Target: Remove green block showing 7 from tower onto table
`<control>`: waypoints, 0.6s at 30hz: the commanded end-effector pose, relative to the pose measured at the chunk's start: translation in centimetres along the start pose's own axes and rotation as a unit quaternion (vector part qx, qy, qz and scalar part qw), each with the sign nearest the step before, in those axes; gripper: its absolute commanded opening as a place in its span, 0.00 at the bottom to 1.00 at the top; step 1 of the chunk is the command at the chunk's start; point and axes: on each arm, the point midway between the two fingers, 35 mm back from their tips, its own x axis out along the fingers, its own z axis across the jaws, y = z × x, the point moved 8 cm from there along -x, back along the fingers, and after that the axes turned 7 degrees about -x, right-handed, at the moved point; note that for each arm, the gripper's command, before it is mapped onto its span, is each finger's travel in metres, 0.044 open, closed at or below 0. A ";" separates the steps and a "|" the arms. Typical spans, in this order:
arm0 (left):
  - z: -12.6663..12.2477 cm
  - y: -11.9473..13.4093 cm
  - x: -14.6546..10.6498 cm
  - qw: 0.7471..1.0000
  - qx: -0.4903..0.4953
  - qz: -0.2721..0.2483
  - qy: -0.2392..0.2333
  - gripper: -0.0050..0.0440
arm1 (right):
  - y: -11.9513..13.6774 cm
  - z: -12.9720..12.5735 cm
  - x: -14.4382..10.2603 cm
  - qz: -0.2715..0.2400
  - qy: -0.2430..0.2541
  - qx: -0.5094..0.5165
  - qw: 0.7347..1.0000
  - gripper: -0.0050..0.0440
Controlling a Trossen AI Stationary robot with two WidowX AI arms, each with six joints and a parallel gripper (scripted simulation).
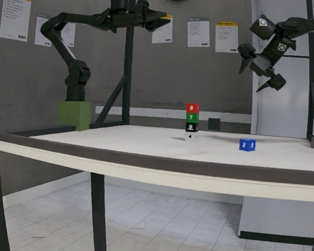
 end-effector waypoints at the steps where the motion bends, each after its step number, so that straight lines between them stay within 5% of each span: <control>1: 0.1 1.3 -1.8 0.999 -0.043 0.011 -0.022 0.92 | -0.6 -0.1 -0.1 -0.010 0.001 0.001 1.000 0.92; 18: 3.6 7.3 -8.5 0.959 -0.259 0.051 -0.100 0.92 | -0.6 -0.1 -0.1 -0.010 0.001 0.001 1.000 0.92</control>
